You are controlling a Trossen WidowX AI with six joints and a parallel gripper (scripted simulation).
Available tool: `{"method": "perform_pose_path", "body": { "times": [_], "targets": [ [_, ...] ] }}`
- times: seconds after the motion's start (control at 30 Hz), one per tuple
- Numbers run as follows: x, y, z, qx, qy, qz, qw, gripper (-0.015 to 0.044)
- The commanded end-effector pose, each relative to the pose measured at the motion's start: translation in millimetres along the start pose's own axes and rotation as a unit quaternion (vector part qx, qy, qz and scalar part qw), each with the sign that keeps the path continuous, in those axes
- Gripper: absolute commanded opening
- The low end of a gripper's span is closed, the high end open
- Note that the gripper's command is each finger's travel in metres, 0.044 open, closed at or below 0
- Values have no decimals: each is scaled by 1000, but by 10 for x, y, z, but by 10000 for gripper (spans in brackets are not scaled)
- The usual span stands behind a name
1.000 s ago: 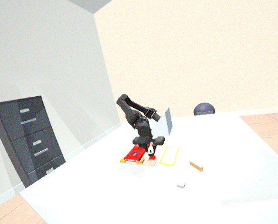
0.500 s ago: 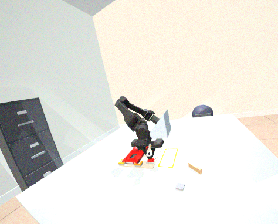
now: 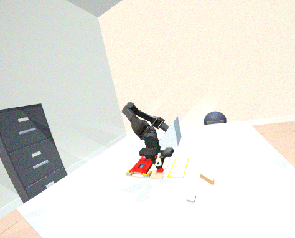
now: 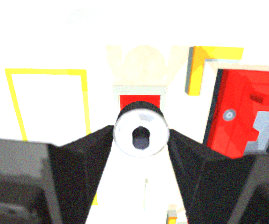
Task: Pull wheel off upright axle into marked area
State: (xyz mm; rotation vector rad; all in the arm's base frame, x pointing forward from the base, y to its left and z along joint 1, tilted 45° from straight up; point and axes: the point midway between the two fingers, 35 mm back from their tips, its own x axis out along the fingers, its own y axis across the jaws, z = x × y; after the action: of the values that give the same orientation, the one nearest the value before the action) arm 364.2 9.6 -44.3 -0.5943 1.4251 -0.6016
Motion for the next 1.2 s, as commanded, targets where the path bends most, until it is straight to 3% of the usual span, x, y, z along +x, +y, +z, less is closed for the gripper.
{"method": "perform_pose_path", "body": {
  "times": [0.0,1.0,1.17],
  "targets": [
    [-197,36,-17,-14,-11,2,1000,0],
    [-297,36,-23,-15,-13,2,1000,0],
    [-458,36,-27,-15,-14,2,1000,0]
  ]
}}
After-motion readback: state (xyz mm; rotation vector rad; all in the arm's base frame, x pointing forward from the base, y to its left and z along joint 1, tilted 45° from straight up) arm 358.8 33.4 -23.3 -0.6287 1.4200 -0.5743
